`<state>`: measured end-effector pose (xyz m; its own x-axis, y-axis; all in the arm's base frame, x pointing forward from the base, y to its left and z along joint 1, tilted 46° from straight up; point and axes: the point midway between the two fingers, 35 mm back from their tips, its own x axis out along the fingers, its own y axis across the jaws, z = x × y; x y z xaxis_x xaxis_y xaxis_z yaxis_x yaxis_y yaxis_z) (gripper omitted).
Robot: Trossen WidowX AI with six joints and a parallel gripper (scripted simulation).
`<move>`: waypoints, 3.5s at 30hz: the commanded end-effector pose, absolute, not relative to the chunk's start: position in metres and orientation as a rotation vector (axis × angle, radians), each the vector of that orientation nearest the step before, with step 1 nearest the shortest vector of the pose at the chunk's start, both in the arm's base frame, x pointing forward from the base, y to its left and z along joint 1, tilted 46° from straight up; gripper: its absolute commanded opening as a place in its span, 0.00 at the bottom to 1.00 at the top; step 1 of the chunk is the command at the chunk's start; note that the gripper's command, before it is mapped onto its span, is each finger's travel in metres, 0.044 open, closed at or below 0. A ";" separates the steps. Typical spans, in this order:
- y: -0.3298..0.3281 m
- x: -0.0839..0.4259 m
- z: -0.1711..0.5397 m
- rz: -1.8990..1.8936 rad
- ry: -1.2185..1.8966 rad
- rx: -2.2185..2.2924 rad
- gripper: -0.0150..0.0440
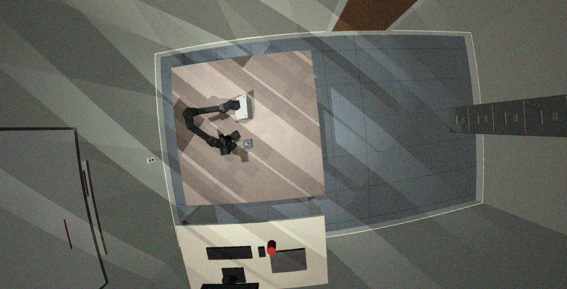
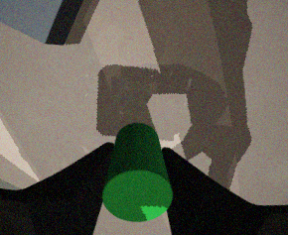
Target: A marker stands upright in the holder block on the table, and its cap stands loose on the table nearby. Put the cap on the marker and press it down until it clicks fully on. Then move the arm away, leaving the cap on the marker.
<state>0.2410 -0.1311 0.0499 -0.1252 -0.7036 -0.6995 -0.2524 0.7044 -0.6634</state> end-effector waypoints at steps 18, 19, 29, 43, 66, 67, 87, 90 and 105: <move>-0.091 0.279 0.042 -0.455 1.687 -0.756 0.25; -0.089 0.281 0.041 -0.455 1.687 -0.756 0.25; -0.064 0.300 0.030 -0.454 1.687 -0.755 0.25; -0.027 0.319 0.012 -0.460 1.688 -0.761 0.25; -0.033 0.321 -0.007 -0.464 1.687 -0.762 0.25; -0.034 0.321 -0.008 -0.464 1.687 -0.762 0.25; -0.056 0.317 -0.030 -0.466 1.687 -0.763 0.25; -0.058 0.316 -0.032 -0.467 1.687 -0.763 0.25; -0.057 0.316 -0.031 -0.468 1.686 -0.756 0.30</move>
